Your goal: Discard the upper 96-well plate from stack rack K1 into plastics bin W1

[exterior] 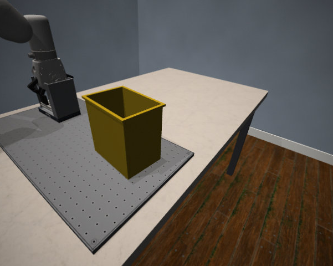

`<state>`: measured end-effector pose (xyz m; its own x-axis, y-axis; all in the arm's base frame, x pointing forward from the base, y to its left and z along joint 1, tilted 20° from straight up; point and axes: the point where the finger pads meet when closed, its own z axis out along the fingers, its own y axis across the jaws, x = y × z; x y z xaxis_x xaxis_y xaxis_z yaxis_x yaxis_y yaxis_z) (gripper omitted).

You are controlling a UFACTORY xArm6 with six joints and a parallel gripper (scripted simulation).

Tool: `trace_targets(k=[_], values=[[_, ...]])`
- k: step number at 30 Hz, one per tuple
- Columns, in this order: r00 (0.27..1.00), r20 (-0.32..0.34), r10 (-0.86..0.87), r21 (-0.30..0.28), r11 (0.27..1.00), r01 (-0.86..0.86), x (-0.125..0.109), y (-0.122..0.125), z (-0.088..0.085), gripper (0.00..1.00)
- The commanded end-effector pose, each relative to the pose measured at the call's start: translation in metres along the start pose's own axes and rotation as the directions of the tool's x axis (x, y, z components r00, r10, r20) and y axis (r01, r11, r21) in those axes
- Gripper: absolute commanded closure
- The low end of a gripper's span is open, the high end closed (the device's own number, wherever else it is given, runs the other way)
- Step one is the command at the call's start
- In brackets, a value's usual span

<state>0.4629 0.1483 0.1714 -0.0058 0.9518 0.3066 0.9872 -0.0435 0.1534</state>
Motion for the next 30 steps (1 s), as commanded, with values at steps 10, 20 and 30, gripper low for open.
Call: trace_targets(k=[10, 20, 30], values=[[1.000, -0.001, -0.001, -0.004, 1.000, 0.001, 0.001, 0.001, 0.005, 0.00], [1.000, -0.001, -0.001, -0.004, 1.000, 0.001, 0.001, 0.001, 0.012, 0.00], [1.000, -0.001, -0.001, -0.004, 1.000, 0.001, 0.001, 0.001, 0.015, 0.00]])
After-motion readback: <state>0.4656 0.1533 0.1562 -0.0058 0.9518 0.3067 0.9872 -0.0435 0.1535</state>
